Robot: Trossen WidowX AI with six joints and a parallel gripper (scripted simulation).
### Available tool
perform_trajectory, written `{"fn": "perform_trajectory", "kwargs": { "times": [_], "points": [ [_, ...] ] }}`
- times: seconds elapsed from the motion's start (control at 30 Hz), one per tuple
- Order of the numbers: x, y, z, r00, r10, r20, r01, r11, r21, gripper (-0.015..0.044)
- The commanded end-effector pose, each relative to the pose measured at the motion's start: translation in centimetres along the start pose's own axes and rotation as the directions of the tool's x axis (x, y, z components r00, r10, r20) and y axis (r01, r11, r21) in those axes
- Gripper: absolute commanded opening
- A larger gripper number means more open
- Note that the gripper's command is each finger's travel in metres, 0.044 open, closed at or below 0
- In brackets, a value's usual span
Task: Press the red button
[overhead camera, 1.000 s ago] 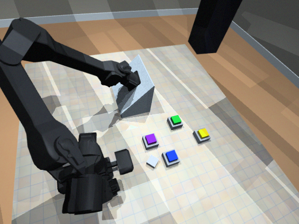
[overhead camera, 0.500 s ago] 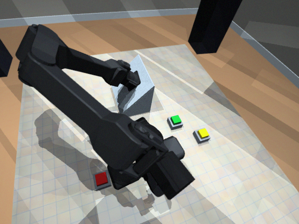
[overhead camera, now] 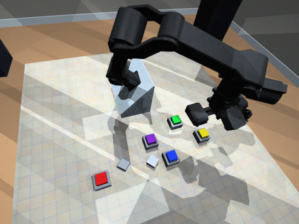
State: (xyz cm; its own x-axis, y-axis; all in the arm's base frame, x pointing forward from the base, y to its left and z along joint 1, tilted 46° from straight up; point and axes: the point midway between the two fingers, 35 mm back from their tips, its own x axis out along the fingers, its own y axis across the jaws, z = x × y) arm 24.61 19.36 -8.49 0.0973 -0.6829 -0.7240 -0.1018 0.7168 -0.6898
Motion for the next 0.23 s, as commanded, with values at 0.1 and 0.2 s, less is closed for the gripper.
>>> {"fn": "perform_trajectory", "kwargs": {
  "times": [0.1,0.2],
  "points": [
    [0.42,2.42,-2.15,0.999,-0.030,-0.011,0.030,0.999,0.033,0.0400],
    [0.42,2.42,-2.15,0.999,-0.030,-0.011,0.030,0.999,0.033,0.0400]
  ]
}}
